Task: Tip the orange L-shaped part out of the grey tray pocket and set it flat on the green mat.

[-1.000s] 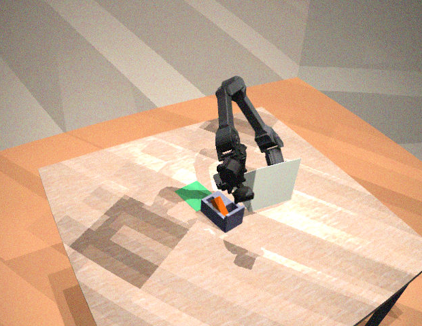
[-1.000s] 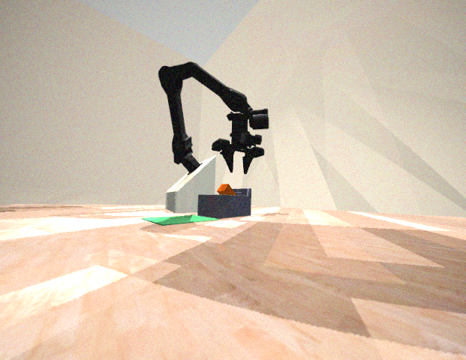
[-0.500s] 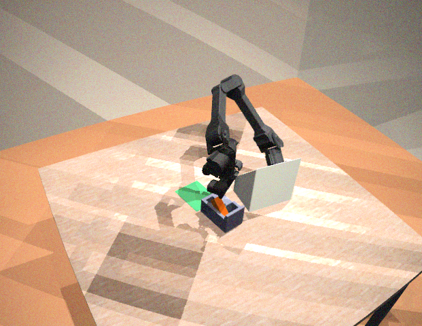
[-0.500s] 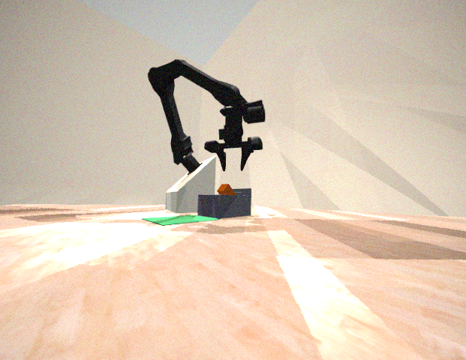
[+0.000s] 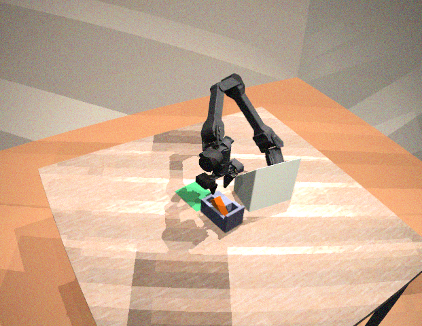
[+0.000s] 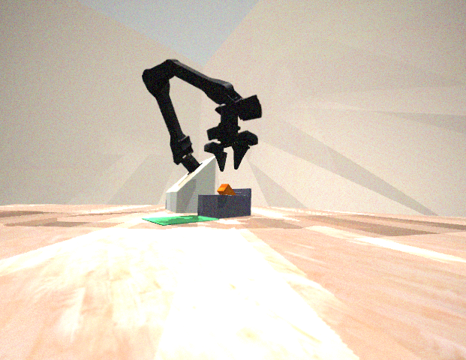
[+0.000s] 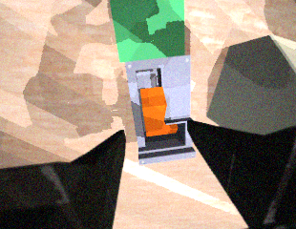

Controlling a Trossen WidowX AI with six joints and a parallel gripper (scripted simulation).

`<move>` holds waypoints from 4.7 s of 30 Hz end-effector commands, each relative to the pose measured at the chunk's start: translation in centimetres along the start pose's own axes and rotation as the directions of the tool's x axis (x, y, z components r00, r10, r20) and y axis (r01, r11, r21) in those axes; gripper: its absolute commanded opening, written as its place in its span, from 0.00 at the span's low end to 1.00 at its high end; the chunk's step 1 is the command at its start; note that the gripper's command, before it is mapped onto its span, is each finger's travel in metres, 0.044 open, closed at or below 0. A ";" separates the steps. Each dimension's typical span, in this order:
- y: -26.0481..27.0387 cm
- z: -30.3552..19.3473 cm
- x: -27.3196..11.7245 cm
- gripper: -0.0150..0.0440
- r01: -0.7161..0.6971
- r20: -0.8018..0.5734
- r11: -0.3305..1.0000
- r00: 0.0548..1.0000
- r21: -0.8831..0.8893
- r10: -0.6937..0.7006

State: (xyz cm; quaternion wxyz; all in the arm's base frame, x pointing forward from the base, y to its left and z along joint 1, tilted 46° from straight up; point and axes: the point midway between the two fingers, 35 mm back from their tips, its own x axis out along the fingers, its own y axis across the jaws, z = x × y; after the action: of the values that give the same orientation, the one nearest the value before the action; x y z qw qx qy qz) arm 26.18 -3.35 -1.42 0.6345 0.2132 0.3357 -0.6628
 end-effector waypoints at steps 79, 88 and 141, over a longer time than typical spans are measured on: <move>-0.3 0.3 5.6 0.25 0.007 0.006 1.000 1.000 0.011 -0.007; -0.3 0.2 4.2 0.25 0.009 0.006 1.000 1.000 0.008 -0.009; -0.6 2.4 -1.5 0.25 0.009 0.005 1.000 1.000 0.006 -0.009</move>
State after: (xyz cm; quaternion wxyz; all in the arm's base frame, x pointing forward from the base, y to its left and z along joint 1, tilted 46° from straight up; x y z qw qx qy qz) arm 25.98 -2.87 0.32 0.6304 0.2095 0.3358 -0.6678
